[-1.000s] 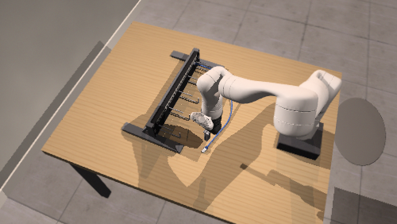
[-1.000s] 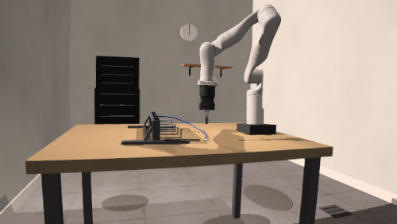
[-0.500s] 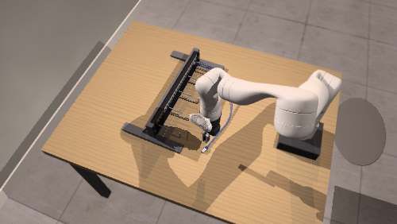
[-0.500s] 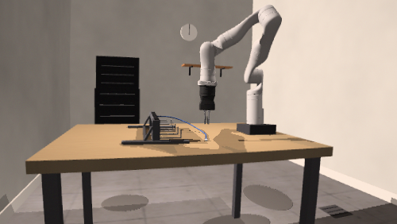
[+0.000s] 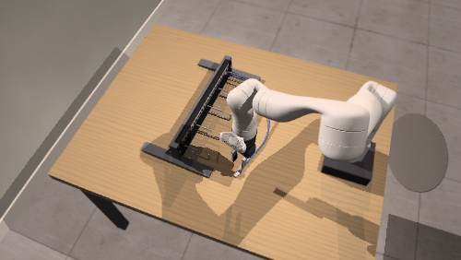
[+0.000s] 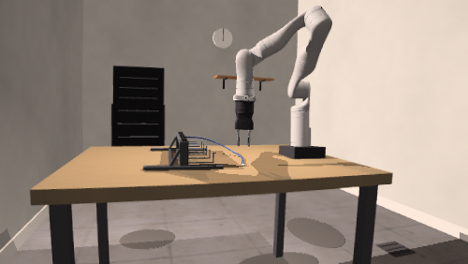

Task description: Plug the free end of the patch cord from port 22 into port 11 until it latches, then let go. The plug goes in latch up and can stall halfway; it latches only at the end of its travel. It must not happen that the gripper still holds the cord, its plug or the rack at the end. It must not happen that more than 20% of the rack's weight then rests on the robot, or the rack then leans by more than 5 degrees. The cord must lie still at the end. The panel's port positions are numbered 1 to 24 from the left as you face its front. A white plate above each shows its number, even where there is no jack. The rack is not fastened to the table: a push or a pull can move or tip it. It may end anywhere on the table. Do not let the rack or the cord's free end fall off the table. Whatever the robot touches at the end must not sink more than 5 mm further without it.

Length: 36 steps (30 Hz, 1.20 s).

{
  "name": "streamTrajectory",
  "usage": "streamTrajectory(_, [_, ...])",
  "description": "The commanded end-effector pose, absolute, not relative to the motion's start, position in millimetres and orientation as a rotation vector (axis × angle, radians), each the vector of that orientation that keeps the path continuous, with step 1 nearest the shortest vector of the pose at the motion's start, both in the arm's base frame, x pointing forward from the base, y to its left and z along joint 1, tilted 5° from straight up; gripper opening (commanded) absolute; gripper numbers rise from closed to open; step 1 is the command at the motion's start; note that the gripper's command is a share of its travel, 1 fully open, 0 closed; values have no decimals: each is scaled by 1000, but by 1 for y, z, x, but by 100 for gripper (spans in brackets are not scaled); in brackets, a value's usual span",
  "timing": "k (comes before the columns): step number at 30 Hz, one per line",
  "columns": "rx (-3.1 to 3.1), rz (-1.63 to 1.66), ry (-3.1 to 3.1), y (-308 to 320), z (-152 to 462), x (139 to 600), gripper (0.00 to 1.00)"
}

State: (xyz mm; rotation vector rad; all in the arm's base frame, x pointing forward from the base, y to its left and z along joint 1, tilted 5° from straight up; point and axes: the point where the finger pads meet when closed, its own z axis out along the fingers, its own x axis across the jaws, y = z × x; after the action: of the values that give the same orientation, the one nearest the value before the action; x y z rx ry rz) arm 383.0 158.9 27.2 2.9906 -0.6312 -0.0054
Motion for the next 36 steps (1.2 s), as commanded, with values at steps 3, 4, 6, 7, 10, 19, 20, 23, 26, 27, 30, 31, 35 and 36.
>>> streamTrajectory(3, [2992,-4,-631,159,28,383,73])
streamTrajectory(4, [2992,-4,-631,159,28,383,73])
streamTrajectory(6, [2992,-4,-631,159,28,383,73])
streamTrajectory(7, [2992,-4,-631,159,28,383,73])
streamTrajectory(10, [2992,-4,-631,159,28,383,73])
streamTrajectory(19, [2992,-4,-631,159,28,383,73])
streamTrajectory(20, [2992,-4,-631,159,27,383,73])
streamTrajectory(23, [2992,-4,-631,159,27,383,73])
streamTrajectory(26, [2992,-4,-632,159,25,383,73])
streamTrajectory(27, [2992,-4,-632,159,24,383,73])
streamTrajectory(30, [2992,-4,-632,159,21,383,73])
streamTrajectory(31, [2992,-4,-632,158,20,383,73])
streamTrajectory(35, [2992,-4,-632,158,17,383,73])
streamTrajectory(36, [2992,-4,-632,158,16,383,73])
